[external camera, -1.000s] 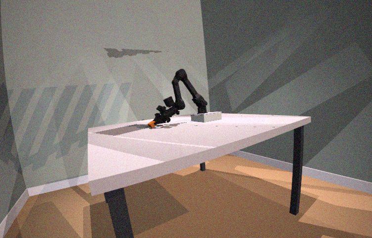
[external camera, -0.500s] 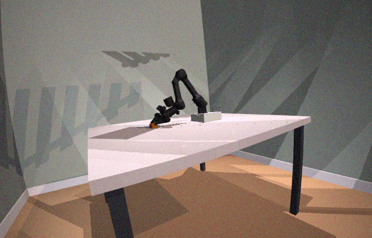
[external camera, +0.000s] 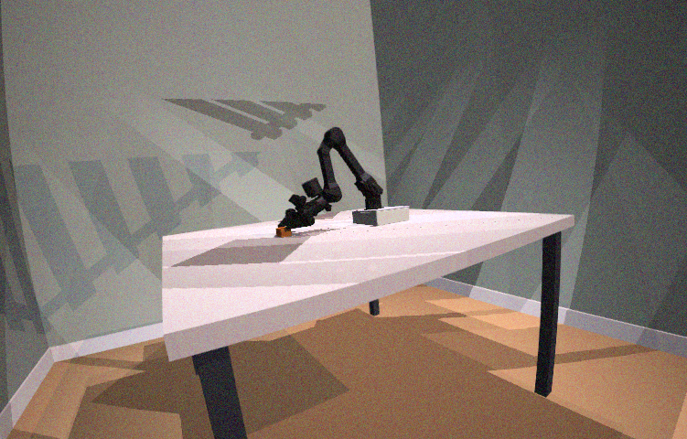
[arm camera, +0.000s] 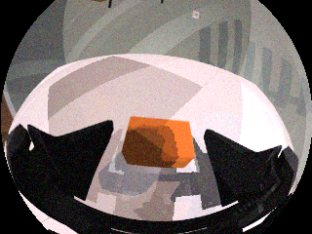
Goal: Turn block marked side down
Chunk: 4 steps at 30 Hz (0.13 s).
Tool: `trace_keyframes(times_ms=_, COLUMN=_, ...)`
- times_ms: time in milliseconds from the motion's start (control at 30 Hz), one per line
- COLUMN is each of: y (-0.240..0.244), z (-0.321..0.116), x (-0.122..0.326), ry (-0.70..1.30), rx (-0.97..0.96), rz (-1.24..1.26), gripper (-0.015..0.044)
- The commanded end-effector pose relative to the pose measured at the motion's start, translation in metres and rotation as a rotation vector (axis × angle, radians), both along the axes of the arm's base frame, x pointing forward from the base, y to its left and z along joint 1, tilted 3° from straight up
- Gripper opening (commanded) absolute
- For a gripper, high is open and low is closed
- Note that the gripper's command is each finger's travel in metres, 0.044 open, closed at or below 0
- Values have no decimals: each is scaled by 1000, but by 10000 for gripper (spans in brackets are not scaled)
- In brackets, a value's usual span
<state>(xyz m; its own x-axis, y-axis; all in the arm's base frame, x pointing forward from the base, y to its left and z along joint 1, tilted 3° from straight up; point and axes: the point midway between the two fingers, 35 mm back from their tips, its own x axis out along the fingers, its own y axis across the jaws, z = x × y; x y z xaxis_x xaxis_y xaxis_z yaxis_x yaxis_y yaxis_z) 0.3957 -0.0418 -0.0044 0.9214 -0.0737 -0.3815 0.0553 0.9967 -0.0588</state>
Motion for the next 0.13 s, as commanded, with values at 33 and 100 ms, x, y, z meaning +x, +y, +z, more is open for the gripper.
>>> trace_keyframes(times_ms=33, y=1, z=0, x=0, ry=-1, rx=-1, rz=7, gripper=440)
trace_keyframes(times_ms=100, y=1, z=0, x=0, ry=-1, rx=-1, rz=7, gripper=440)
